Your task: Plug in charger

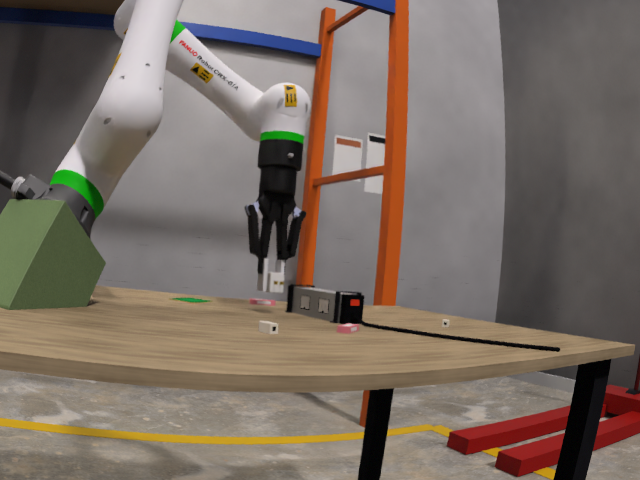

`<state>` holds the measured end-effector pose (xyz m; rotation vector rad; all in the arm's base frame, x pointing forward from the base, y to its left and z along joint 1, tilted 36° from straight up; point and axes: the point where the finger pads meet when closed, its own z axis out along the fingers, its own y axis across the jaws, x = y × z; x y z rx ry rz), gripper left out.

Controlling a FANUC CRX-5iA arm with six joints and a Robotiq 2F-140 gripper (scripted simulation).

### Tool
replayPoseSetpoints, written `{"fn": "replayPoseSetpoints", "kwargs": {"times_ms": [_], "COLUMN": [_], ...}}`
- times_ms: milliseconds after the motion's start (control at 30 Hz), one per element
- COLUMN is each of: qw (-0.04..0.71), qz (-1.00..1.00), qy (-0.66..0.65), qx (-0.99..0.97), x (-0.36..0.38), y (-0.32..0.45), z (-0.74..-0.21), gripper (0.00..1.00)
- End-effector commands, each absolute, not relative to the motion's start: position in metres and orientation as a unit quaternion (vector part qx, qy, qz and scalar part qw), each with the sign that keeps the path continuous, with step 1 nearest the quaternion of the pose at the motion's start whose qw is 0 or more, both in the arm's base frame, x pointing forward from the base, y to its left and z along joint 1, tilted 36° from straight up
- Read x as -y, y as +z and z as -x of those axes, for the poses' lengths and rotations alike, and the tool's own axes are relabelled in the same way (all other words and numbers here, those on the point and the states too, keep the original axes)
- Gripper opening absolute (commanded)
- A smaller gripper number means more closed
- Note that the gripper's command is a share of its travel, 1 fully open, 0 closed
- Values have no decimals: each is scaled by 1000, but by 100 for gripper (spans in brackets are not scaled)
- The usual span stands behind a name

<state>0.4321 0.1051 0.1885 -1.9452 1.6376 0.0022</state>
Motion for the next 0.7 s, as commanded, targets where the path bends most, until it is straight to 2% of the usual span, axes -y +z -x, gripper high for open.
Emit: {"fn": "replayPoseSetpoints", "kwargs": {"times_ms": [0, 500, 667], "qw": [301, 263, 239], "qz": [808, 917, 946], "qy": [-35, -131, -172], "qx": [-505, -268, -134], "x": [-101, -89, -87], "y": [186, 176, 175], "z": [-430, -424, -424], "gripper": [10, 10, 10]}}
